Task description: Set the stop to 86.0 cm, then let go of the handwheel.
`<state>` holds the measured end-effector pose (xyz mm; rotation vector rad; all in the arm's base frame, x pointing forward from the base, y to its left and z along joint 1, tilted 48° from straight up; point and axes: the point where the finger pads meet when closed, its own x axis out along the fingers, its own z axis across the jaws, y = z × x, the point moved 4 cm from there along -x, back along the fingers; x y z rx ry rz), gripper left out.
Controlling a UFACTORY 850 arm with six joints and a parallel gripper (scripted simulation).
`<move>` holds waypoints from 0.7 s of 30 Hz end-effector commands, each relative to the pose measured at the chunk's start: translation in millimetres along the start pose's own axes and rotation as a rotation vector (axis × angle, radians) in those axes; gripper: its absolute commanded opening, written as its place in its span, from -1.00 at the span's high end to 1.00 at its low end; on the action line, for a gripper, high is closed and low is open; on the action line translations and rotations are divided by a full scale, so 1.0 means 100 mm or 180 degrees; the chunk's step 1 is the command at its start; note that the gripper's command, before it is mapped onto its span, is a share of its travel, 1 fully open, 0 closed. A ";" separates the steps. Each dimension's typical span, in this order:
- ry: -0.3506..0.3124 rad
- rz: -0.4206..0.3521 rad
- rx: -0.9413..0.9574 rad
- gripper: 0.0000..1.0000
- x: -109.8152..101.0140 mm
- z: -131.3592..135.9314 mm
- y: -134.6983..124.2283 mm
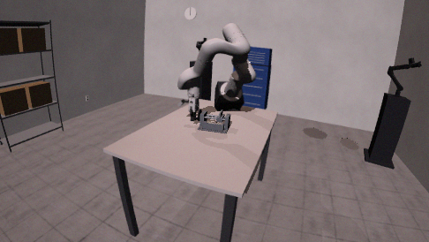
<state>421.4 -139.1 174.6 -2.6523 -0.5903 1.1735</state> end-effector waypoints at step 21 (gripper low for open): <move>0.0000 0.0002 0.0000 0.88 -0.13 -0.07 0.00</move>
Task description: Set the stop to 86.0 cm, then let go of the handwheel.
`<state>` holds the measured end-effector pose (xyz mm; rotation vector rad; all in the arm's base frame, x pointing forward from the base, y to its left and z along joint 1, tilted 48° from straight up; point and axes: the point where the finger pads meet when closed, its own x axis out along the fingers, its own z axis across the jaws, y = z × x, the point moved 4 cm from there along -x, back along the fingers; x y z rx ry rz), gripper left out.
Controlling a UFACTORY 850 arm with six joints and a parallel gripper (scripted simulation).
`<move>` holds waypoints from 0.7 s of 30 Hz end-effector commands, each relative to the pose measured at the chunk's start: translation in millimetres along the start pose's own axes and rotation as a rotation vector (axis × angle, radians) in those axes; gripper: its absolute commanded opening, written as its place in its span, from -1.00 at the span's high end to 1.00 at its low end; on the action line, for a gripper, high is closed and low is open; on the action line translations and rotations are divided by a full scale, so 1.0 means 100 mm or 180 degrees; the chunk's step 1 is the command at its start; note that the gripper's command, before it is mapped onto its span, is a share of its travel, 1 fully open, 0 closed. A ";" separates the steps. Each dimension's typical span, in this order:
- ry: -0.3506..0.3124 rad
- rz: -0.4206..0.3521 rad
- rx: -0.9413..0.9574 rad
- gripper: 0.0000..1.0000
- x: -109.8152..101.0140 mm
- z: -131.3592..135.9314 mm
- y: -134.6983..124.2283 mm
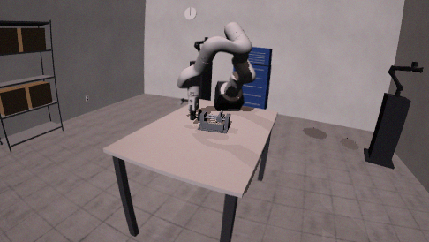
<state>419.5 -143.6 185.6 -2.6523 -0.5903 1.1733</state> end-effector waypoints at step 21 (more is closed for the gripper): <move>0.0000 0.0003 0.0000 0.88 -0.19 0.00 0.00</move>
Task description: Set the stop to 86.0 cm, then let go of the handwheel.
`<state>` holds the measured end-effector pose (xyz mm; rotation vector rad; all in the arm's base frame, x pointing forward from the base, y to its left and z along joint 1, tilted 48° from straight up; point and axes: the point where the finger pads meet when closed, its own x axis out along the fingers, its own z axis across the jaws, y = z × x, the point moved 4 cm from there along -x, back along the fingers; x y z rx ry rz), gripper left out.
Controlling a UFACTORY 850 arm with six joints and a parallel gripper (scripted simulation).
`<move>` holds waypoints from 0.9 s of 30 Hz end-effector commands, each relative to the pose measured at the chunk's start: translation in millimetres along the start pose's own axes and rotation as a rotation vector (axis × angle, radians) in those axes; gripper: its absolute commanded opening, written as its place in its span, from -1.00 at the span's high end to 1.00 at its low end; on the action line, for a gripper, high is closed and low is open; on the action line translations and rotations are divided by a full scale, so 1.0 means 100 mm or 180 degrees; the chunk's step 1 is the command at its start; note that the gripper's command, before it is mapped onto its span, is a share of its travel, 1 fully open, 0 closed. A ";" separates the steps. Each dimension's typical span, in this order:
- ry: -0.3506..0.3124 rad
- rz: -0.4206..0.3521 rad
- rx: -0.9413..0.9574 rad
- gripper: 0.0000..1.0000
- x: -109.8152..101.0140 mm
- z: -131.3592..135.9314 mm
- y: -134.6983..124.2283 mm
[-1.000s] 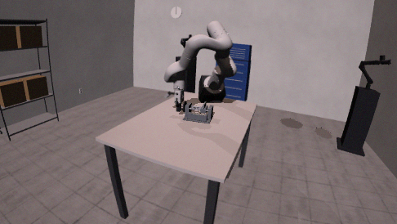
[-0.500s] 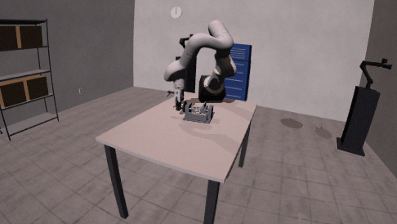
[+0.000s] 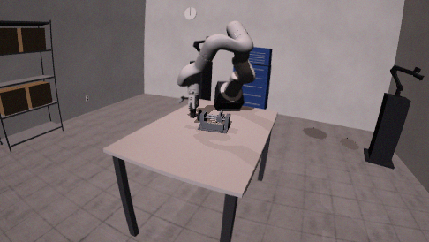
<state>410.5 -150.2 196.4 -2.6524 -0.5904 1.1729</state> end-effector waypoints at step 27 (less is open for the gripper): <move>-0.0001 0.0003 0.0000 0.88 -0.23 0.26 0.00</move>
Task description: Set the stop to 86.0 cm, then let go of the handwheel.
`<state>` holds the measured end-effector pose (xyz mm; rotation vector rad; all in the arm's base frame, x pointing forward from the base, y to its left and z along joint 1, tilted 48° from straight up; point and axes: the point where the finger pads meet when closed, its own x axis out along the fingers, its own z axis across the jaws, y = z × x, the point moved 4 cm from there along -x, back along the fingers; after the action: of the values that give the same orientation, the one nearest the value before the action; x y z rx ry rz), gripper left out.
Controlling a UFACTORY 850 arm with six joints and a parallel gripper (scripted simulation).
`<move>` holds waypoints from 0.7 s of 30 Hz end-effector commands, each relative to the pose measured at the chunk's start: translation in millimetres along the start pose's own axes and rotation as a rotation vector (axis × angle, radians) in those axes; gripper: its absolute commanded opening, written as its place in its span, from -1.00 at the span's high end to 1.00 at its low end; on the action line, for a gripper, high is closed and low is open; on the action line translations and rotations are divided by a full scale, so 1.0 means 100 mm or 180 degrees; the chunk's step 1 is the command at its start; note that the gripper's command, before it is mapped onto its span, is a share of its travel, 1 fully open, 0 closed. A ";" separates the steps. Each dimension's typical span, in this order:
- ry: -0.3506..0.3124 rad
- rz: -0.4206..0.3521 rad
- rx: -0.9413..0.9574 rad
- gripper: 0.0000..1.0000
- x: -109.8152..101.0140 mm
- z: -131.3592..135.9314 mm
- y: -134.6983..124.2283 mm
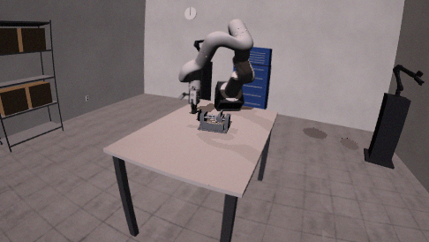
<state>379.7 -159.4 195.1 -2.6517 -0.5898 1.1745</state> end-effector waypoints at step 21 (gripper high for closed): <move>0.0002 0.0002 -0.0002 0.88 0.05 0.22 0.00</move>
<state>367.5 -157.9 180.2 -2.6520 -0.5905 1.1736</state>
